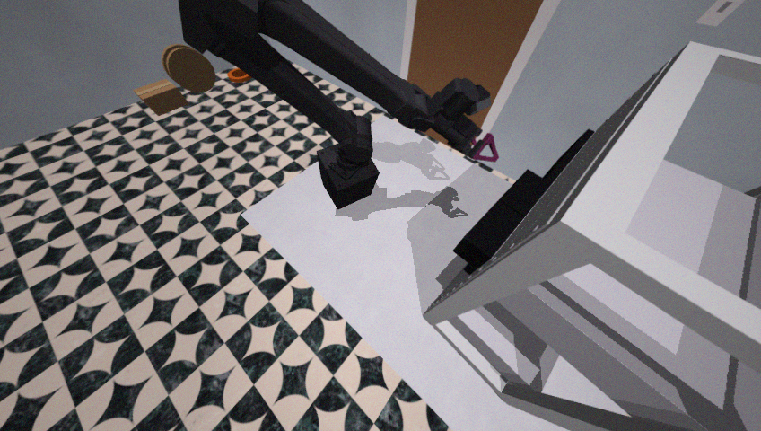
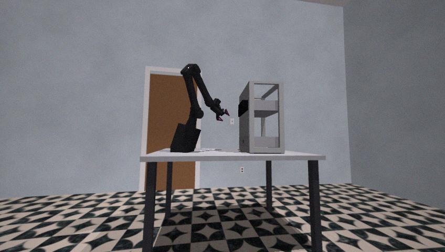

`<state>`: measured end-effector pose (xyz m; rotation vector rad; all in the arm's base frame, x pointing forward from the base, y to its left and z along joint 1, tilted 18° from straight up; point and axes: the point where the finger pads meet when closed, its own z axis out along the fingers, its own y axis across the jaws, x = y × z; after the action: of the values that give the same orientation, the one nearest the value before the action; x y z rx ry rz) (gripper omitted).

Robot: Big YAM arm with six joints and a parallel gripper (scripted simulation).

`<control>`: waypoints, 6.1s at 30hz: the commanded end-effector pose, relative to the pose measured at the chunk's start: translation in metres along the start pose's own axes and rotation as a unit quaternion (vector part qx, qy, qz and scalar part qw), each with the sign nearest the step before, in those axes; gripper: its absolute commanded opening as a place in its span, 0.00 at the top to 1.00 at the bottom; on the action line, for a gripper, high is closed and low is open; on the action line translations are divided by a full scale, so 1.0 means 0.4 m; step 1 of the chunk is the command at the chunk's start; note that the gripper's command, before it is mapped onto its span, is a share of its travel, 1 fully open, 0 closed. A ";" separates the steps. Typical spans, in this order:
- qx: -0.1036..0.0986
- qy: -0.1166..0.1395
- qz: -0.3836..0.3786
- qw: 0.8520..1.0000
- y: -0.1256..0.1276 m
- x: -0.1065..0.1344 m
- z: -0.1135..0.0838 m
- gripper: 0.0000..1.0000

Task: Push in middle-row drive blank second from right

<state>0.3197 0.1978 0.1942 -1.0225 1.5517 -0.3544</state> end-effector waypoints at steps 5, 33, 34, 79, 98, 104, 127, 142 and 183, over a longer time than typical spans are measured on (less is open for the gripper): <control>0.083 -0.017 -0.086 0.993 -0.108 0.015 -0.021 0.00; 0.279 0.069 -0.292 0.912 -0.318 0.127 -0.154 0.00; 0.289 0.072 -0.297 0.907 -0.328 0.127 -0.165 0.00; 0.353 0.137 -0.367 0.850 -0.396 0.169 -0.248 0.00; 0.338 0.136 -0.366 0.856 -0.462 0.164 -0.204 0.00; 0.354 0.131 -0.363 0.852 -0.497 0.133 -0.210 0.00; 0.354 0.132 -0.363 0.852 -0.497 0.133 -0.210 0.00; 0.354 0.131 -0.363 0.852 -0.497 0.133 -0.210 0.00; 0.368 0.128 -0.374 0.842 -0.666 0.278 -0.346 0.00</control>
<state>0.3053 -0.0757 0.3164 -0.9806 1.0413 -1.5431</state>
